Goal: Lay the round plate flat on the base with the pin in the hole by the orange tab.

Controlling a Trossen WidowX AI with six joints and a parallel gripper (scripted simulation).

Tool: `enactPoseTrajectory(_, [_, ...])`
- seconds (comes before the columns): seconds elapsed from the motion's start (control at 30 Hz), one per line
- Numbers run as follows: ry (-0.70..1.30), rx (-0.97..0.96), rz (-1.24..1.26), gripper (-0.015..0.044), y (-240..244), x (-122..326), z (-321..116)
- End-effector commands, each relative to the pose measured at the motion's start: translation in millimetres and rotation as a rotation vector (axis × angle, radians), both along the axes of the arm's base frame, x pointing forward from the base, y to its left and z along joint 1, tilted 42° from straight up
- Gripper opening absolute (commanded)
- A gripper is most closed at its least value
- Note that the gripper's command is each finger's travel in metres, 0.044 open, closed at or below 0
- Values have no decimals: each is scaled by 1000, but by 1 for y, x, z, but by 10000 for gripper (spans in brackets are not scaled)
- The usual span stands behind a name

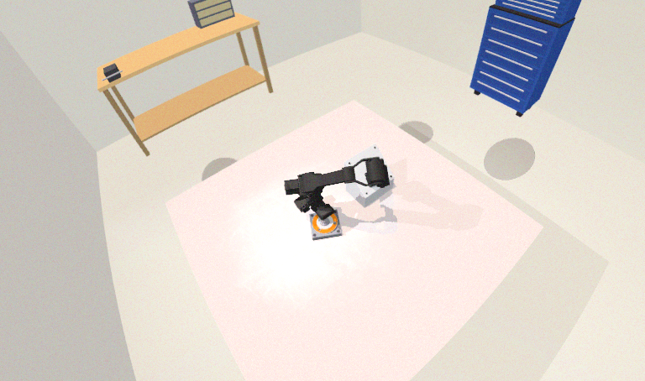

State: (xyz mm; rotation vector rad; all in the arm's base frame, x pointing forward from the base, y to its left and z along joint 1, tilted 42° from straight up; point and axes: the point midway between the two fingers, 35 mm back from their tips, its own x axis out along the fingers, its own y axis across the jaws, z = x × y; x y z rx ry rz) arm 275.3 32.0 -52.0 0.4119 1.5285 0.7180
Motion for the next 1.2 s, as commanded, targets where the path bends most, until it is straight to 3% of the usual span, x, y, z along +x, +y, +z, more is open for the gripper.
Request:
enactPoseTrajectory(0.0, [9,0,7,0,1,-7,-1])
enactPoseTrajectory(0.37, [9,0,7,0,0,-12,-1])
enactPoseTrajectory(0.67, [10,-2,7,0,-28,-8,30])
enactPoseTrajectory(1.17, [8,-1,-2,0,-24,-7,25])
